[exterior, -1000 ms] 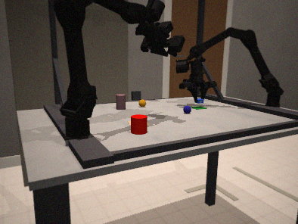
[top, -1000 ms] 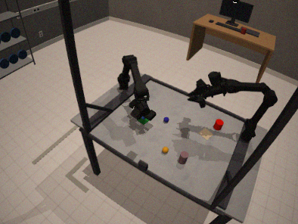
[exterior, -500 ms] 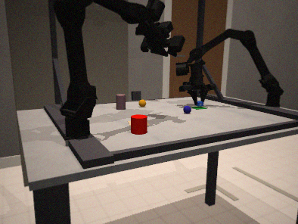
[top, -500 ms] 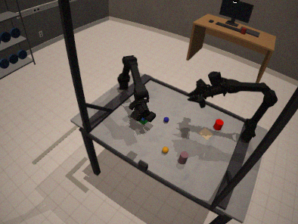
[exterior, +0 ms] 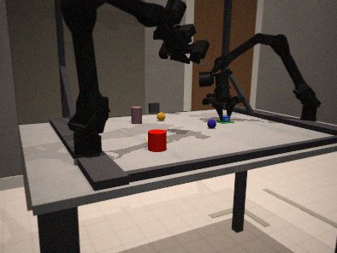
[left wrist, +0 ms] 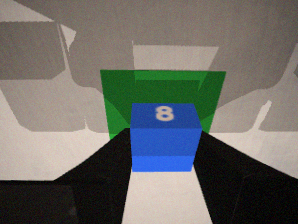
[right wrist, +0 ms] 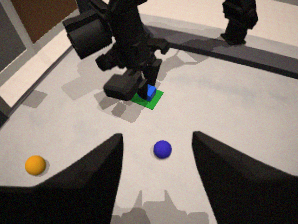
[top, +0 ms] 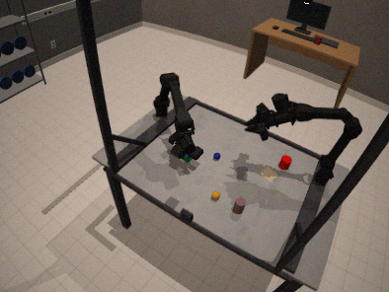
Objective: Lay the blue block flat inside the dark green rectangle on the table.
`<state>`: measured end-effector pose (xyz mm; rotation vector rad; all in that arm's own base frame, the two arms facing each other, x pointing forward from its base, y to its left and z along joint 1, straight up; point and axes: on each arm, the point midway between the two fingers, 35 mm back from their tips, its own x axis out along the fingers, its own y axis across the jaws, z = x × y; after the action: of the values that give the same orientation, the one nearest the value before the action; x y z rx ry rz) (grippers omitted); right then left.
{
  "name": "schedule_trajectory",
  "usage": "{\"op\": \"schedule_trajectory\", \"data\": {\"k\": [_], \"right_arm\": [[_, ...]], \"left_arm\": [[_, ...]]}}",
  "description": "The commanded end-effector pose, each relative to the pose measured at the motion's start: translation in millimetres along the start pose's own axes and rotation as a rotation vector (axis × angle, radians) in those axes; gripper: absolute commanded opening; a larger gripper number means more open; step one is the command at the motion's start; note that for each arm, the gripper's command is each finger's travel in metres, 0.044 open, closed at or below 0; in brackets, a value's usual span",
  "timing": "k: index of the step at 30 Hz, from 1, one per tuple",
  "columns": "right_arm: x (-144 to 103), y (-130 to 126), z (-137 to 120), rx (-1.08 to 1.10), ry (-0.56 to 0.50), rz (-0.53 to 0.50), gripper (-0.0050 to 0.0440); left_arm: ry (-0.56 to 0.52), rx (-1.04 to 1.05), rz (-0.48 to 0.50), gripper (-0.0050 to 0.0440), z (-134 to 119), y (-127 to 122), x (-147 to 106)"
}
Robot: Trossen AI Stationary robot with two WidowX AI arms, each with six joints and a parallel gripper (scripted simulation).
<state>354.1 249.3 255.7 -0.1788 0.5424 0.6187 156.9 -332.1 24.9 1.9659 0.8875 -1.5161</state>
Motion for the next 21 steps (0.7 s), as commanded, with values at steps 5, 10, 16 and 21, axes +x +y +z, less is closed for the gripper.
{"op": "schedule_trajectory", "data": {"k": [5,10,16,21], "right_arm": [[-6.3,0.2,10.1,0.000,-0.029,-0.001,0.0200],[-6.3,0.2,10.1,0.000,-0.029,-0.001,0.0200],[-6.3,0.2,10.1,0.000,-0.029,-0.001,0.0200],[-6.3,0.2,10.1,0.000,-0.029,-0.001,0.0200]], "left_arm": [[-0.005,-0.003,0.015,-0.0050,1.3,1.4,-0.7],[-0.003,-0.002,0.011,-0.0050,1.8,0.9,2.5],[-0.016,-0.008,0.031,-0.0050,1.5,4.5,-5.4],[-0.016,-0.008,0.031,0.0120,1.5,4.5,-5.4]]}}
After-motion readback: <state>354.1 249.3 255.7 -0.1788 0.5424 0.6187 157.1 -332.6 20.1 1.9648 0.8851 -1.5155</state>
